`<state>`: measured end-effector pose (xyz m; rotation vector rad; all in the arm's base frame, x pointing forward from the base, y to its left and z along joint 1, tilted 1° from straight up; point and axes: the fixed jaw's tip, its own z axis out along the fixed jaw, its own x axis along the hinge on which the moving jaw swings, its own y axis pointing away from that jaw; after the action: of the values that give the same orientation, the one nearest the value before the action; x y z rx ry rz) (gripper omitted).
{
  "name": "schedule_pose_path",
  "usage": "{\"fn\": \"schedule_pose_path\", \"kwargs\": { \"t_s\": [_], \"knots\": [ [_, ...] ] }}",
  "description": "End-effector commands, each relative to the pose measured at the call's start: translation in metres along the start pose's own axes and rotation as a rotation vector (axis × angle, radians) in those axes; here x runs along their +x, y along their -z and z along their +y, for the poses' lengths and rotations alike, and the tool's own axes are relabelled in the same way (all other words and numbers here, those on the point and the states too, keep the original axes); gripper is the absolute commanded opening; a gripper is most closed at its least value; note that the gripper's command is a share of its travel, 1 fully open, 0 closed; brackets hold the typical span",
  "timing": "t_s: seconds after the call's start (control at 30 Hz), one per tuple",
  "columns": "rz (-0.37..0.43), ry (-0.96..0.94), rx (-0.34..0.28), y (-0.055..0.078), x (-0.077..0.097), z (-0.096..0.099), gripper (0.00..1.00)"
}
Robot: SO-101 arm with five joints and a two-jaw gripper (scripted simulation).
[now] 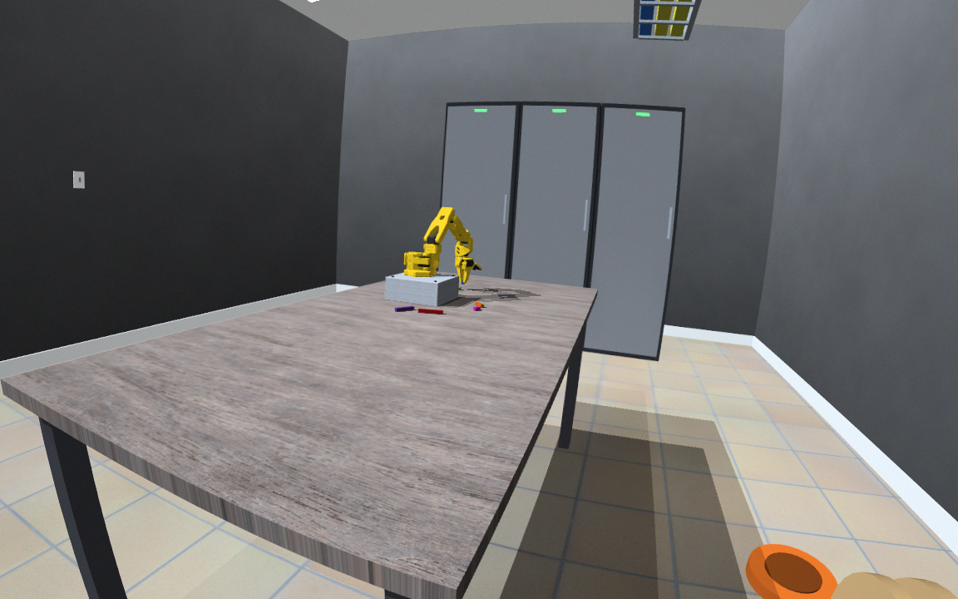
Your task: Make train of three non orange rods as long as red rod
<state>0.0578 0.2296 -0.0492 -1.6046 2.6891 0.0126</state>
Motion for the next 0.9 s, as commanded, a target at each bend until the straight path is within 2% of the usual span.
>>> {"fn": "schedule_pose_path", "kwargs": {
  "t_s": [0.0, 0.23, 0.27, 0.87],
  "knots": [
    [0.016, 0.004, 0.002, -0.0072, 0.0045, 0.0016, 0.00],
    [0.016, 0.004, 0.002, -0.0089, 0.0046, 0.0016, 0.00],
    [0.041, 0.004, 0.008, -0.0150, 0.0087, 0.0005, 0.00],
    [0.041, 0.004, 0.008, -0.0150, 0.0087, 0.0005, 0.00]
  ]
}}
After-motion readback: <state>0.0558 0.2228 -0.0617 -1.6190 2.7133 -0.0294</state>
